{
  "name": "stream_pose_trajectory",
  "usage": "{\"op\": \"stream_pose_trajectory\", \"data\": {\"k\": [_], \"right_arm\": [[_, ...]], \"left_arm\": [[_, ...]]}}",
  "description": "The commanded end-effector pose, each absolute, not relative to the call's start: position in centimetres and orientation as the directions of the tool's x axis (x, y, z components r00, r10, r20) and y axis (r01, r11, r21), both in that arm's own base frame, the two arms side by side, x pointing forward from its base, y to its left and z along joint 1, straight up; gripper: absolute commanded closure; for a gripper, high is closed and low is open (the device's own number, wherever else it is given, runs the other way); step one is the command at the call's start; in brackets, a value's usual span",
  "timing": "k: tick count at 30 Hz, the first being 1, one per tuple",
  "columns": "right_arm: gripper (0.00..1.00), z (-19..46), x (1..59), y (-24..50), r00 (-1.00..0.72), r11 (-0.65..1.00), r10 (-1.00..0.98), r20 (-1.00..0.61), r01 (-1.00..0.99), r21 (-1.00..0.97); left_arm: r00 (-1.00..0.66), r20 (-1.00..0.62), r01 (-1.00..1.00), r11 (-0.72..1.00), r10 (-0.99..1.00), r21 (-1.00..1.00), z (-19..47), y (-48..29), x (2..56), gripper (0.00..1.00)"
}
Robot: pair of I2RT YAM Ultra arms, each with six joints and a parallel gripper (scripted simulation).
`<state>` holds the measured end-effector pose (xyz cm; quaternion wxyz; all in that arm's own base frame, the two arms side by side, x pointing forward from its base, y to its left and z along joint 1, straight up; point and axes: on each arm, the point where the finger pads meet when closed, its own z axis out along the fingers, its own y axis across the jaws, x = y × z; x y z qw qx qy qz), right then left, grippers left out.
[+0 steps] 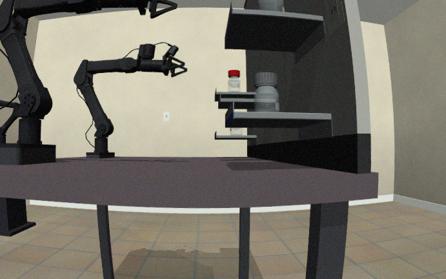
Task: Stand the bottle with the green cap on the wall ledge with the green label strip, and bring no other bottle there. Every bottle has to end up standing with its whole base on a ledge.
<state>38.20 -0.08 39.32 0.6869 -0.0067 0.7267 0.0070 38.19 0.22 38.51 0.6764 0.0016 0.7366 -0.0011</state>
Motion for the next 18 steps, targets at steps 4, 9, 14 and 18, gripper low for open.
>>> {"op": "stream_pose_trajectory", "data": {"k": [4,9,14,18], "right_arm": [[0.0,39.5,38.0,-4.0,-0.199,1.0,-0.009,-0.98,-0.025,-0.004],[0.0,40.6,37.9,-7.3,-0.234,1.0,-0.005,-0.972,0.018,-0.01],[0.0,41.5,37.9,-9.6,-0.255,0.999,-0.002,-0.967,0.051,-0.016],[0.0,42.4,38.0,-11.5,-0.263,0.997,0.0,-0.965,0.079,-0.022]], "left_arm": [[-0.163,-0.987,-0.039,0.999,0.018,0.025,41.1,3.0,37.7,0.0],[-0.173,-0.985,-0.071,0.997,0.02,0.033,42.9,4.6,37.6,0.0],[-0.173,-0.985,-0.094,0.995,0.021,0.038,44.2,5.6,37.5,0.0],[-0.148,-0.989,-0.11,0.993,0.025,0.042,45.6,6.2,37.5,0.0]]}}
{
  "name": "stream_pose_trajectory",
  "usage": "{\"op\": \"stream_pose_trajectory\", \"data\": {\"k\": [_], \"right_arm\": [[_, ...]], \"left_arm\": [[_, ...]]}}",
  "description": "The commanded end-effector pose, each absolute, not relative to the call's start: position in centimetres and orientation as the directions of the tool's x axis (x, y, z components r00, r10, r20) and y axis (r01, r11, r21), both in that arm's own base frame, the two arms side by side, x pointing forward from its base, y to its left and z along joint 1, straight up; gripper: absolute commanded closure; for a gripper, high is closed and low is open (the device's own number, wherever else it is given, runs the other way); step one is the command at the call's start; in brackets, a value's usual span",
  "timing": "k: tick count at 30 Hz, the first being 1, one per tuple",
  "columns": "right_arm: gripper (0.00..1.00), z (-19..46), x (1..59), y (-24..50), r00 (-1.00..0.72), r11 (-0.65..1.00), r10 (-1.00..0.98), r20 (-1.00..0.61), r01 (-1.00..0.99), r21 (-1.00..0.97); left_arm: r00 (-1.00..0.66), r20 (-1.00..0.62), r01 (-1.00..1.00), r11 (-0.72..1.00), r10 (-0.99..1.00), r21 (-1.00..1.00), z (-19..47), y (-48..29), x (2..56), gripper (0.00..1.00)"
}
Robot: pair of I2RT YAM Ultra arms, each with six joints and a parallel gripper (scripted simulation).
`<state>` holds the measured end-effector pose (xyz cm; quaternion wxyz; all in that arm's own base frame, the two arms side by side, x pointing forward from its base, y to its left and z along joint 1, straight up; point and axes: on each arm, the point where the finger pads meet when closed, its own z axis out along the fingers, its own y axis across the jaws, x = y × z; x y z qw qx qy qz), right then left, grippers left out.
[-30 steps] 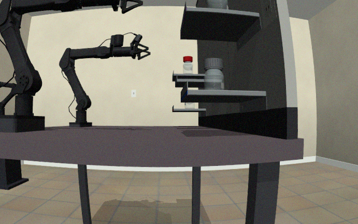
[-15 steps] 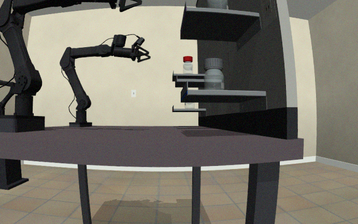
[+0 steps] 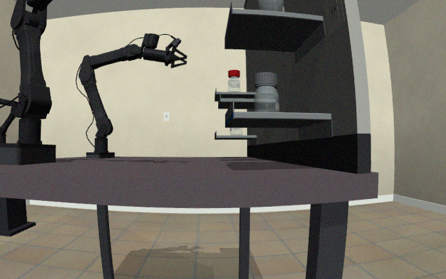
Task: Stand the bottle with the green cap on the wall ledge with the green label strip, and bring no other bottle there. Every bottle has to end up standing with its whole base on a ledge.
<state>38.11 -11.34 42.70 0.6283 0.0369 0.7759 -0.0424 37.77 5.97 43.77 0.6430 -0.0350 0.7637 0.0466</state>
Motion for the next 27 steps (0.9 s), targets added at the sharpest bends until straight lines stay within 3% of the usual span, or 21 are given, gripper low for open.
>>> {"op": "stream_pose_trajectory", "data": {"k": [1,22,23,27], "right_arm": [[0.0,42.6,38.0,-11.7,-0.262,0.996,0.0,-0.965,0.083,-0.023],[0.0,43.1,38.0,-12.0,-0.244,0.995,0.0,-0.97,0.098,-0.025],[0.06,43.4,38.3,-12.2,-0.236,0.995,-0.003,-0.972,0.101,-0.027],[0.06,43.8,38.7,-12.4,-0.205,0.994,-0.009,-0.979,0.109,-0.032]], "left_arm": [[-0.145,-0.989,-0.111,0.993,0.025,0.042,45.7,6.3,37.6,0.0],[-0.145,-0.989,-0.115,0.993,0.019,0.036,45.6,6.2,37.4,0.0],[-0.145,-0.989,-0.115,0.993,0.019,0.036,45.6,6.2,37.4,0.0],[-0.145,-0.989,-0.115,0.993,0.019,0.036,45.6,6.2,37.4,0.0]]}}
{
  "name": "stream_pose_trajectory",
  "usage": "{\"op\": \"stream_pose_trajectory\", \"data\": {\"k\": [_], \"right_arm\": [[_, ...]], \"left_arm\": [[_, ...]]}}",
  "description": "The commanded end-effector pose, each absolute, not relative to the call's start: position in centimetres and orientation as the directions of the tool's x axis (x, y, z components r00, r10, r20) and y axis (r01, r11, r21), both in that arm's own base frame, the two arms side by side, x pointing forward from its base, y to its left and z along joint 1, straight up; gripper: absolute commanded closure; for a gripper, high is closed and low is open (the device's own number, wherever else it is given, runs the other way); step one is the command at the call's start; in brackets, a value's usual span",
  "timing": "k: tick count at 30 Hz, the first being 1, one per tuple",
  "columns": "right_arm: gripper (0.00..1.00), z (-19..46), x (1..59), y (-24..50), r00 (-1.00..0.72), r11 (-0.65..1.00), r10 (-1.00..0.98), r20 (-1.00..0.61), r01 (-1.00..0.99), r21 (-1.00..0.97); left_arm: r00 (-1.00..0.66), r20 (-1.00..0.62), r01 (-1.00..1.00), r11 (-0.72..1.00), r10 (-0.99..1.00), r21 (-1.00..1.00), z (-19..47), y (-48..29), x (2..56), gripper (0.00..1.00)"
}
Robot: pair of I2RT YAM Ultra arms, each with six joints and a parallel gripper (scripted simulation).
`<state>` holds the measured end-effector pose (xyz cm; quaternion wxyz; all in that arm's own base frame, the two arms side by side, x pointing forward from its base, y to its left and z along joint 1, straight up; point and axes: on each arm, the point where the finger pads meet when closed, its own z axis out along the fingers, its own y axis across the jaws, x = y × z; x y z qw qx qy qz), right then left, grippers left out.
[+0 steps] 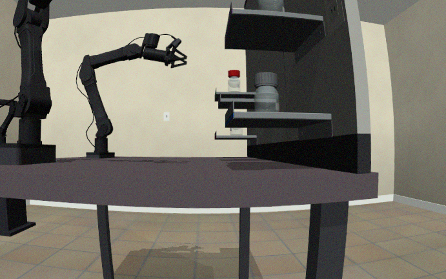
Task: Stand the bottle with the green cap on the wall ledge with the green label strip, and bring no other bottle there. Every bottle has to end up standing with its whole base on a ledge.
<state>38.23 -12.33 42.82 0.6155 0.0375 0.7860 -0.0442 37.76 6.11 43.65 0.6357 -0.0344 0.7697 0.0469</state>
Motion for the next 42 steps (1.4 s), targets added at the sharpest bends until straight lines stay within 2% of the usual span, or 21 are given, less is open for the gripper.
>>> {"op": "stream_pose_trajectory", "data": {"k": [1,5,10,14,17,23,42], "right_arm": [[0.06,44.2,39.0,-12.5,-0.187,0.992,-0.009,-0.982,0.12,-0.032],[0.06,44.5,41.8,-13.1,-0.079,0.989,-0.026,-0.997,0.144,-0.038],[0.06,41.8,46.9,-13.3,-0.002,0.989,-0.022,-1.0,0.146,-0.022],[0.06,39.2,50.4,-13.4,0.023,0.99,-0.014,-1.0,0.144,-0.01],[0.06,39.8,51.0,-13.4,0.048,0.99,-0.019,-0.999,0.144,-0.012],[0.06,36.9,54.3,-13.5,0.051,0.99,-0.009,-0.999,0.14,-0.001],[0.06,35.9,54.9,-13.7,0.03,0.99,-0.005,-1.0,0.14,0.0]], "left_arm": [[-0.145,-0.989,-0.115,0.993,0.019,0.036,45.6,6.2,37.4,0.0],[-0.145,-0.989,-0.115,0.993,0.019,0.036,45.6,6.2,37.4,0.0],[-0.145,-0.989,-0.115,0.993,0.019,0.036,45.6,6.2,37.4,0.0],[-0.145,-0.989,-0.115,0.993,0.019,0.036,45.6,6.2,37.4,0.0],[-0.145,-0.989,-0.115,0.993,0.019,0.036,45.6,6.2,37.4,0.0],[-0.145,-0.989,-0.115,0.993,0.019,0.036,45.6,6.2,37.4,0.0],[-0.145,-0.989,-0.115,0.993,0.019,0.036,45.6,6.2,37.4,0.0]]}}
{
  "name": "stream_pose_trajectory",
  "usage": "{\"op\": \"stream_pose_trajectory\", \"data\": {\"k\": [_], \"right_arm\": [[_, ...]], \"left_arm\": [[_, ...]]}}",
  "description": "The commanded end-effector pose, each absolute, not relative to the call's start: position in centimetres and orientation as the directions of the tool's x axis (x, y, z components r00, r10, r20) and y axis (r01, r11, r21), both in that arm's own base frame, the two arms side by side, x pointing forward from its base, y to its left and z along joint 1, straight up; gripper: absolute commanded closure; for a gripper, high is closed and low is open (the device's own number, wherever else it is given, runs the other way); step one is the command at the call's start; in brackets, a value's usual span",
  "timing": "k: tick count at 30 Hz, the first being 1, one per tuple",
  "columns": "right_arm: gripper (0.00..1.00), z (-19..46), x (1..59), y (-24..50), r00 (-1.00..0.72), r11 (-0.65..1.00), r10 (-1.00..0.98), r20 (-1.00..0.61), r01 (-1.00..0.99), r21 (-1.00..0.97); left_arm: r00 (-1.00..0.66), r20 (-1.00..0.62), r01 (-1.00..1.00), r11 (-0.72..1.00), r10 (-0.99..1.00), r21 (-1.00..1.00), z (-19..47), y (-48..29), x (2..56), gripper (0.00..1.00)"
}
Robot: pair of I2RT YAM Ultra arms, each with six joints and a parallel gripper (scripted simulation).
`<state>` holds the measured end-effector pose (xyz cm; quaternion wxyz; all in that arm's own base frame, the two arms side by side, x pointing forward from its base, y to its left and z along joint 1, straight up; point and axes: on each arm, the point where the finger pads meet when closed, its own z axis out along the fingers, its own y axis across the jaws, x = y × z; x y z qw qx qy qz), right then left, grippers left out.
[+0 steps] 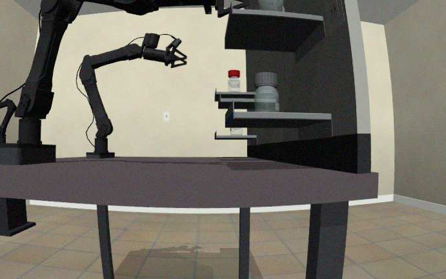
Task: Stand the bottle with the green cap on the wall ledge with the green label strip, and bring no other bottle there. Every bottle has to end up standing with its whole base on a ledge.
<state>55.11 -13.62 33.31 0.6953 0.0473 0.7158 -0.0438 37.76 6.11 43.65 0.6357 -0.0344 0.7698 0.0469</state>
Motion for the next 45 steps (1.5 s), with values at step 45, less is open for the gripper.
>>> {"op": "stream_pose_trajectory", "data": {"k": [45], "right_arm": [[0.06,36.6,60.1,-14.3,0.014,0.99,0.001,-1.0,0.138,0.002]], "left_arm": [[-0.145,-0.989,-0.115,0.993,0.019,0.036,45.6,6.2,37.4,0.0]]}}
